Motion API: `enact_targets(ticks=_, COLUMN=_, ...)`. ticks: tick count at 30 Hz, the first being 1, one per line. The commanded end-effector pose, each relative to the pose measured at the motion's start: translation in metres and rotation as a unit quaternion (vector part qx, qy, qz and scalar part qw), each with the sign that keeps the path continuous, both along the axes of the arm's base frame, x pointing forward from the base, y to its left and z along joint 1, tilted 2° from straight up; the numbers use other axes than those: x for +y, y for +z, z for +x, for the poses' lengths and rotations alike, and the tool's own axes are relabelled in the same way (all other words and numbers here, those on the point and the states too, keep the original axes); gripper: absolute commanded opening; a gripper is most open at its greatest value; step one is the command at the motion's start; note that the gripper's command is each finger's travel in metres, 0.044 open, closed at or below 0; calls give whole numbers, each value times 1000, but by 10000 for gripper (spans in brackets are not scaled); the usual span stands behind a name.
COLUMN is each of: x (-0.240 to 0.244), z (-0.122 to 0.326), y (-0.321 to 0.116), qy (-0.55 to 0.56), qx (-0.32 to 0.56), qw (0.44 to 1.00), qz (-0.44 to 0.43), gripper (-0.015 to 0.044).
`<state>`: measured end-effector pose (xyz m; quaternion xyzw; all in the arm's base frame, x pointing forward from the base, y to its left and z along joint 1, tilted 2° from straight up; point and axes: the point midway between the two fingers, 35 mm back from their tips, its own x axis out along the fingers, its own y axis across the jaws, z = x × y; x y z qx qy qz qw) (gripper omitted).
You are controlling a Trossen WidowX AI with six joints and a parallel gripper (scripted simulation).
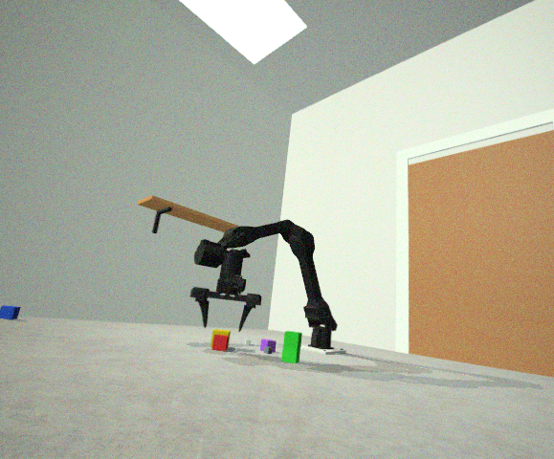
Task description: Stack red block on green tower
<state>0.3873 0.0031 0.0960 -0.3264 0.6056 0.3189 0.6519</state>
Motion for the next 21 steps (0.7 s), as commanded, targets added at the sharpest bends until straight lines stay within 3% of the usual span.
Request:
enact_targets(ticks=1, x=0, z=0, y=-5, qy=0, qx=1, qw=1000, qz=-2, gripper=440)
enact_targets(ticks=21, x=1, z=2, y=-38, qy=0, qx=1, qw=1000, qz=-2, gripper=440)
